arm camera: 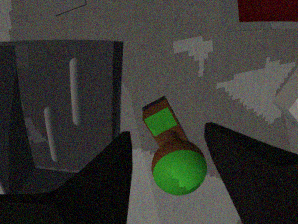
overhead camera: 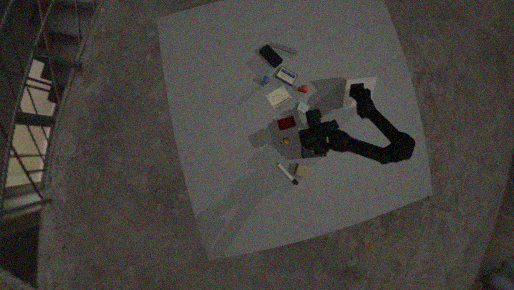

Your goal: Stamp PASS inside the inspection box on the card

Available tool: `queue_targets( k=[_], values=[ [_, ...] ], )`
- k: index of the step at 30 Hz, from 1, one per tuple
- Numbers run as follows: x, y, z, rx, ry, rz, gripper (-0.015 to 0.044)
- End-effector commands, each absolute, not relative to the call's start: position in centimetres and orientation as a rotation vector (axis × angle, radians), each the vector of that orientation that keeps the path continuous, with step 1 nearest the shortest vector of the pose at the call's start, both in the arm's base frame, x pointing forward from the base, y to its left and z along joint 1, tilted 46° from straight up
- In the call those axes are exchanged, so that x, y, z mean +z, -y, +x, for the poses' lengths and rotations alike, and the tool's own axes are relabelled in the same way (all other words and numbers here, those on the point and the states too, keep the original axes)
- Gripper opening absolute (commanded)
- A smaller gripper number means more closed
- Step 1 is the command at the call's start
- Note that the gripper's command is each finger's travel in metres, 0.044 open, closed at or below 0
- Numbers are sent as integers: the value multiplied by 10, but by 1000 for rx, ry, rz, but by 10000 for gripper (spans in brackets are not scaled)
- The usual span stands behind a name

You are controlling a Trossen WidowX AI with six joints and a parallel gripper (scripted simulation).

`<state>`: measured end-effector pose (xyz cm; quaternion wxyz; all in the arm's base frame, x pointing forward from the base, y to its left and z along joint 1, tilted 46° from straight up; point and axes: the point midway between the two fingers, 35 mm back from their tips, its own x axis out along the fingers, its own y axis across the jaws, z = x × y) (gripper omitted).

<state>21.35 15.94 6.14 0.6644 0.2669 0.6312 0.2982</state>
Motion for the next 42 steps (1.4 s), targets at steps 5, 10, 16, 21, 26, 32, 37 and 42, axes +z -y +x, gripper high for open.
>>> queue_targets(
  k=[5, 10, 16, 21, 26, 32, 37, 42],
  values=[
    [61, -159, 214, 674, -1426, 603, 210],
    [61, -159, 214, 674, -1426, 603, 177],
    [61, -159, 214, 674, -1426, 603, 137],
    [61, -159, 214, 674, -1426, 603, 103],
    [62, -159, 214, 674, -1426, 603, 11],
    [63, -157, 214, 674, -1427, 602, 0],
    [65, -155, 215, 674, -1428, 602, 0],
    [66, -153, 215, 675, -1429, 602, 0]
  ],
)
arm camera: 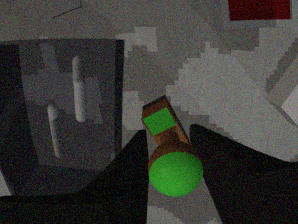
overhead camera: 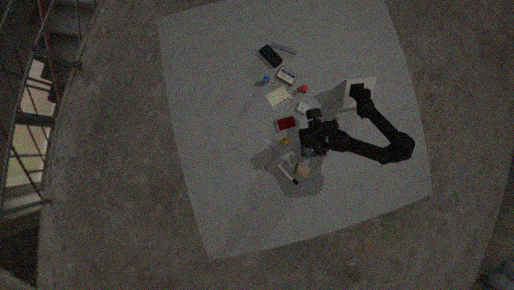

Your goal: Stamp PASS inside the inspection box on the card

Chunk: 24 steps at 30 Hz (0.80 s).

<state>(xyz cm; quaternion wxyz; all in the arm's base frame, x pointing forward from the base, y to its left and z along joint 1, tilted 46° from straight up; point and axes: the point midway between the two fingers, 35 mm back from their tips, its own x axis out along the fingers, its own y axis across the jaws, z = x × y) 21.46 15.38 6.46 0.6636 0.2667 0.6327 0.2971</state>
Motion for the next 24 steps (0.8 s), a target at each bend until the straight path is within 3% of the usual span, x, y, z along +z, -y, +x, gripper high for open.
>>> queue_targets(
  k=[1, 24],
  values=[
    [66, -153, 215, 675, -1429, 601, 0],
    [72, -144, 216, 678, -1432, 602, 0]
  ],
)
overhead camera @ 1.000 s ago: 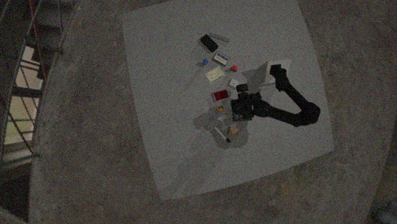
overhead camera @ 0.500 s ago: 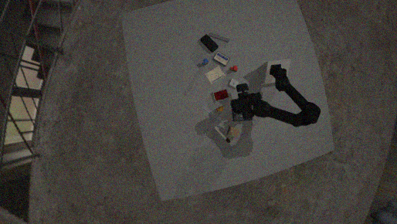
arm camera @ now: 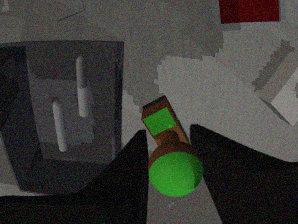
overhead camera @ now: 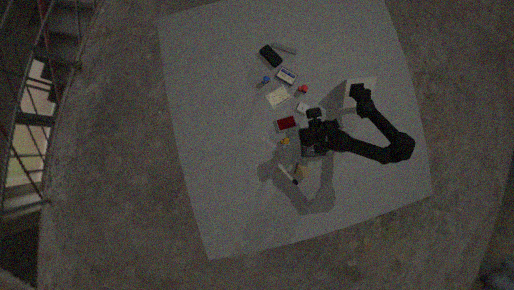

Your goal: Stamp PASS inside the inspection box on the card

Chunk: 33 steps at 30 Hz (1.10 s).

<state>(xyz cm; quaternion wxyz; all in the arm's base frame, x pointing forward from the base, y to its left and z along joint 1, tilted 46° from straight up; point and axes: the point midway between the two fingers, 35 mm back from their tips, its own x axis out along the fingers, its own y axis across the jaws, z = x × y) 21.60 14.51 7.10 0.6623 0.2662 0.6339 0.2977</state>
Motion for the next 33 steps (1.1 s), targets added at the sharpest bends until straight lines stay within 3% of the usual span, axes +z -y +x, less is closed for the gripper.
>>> queue_targets(
  k=[1, 33],
  values=[
    [73, -144, 216, 678, -1432, 602, 0],
    [82, -133, 217, 684, -1434, 605, 0]
  ],
)
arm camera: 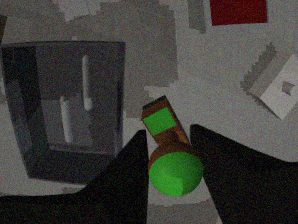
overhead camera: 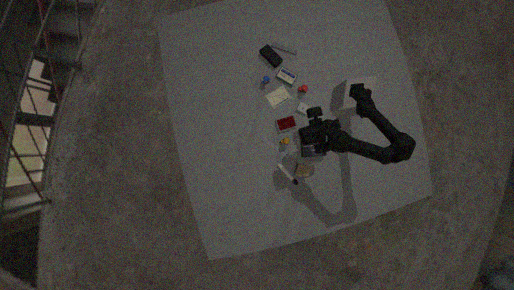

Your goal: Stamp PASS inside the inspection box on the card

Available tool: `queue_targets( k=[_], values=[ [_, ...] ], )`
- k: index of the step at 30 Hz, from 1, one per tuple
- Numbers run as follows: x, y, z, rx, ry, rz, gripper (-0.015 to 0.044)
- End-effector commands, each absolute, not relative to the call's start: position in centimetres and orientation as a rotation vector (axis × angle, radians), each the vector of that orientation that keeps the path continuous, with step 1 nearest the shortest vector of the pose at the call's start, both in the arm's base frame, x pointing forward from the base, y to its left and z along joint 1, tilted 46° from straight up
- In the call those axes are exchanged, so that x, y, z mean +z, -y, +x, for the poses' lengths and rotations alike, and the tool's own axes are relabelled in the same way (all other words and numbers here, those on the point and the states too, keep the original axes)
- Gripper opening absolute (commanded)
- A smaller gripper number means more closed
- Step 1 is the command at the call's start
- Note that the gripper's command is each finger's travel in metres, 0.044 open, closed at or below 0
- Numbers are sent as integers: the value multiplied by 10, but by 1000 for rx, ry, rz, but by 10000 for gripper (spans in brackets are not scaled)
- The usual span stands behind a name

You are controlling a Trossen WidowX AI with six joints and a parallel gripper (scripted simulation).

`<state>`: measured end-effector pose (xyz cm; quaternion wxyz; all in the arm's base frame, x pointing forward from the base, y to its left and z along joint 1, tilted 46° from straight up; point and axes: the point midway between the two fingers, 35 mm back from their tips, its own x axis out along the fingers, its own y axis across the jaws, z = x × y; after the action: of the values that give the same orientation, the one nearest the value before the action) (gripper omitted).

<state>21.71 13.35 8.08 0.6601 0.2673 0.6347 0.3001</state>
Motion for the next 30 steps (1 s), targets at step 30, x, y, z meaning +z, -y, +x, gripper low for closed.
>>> queue_targets(
  k=[30],
  values=[
    [92, -122, 217, 691, -1435, 612, 0]
  ],
)
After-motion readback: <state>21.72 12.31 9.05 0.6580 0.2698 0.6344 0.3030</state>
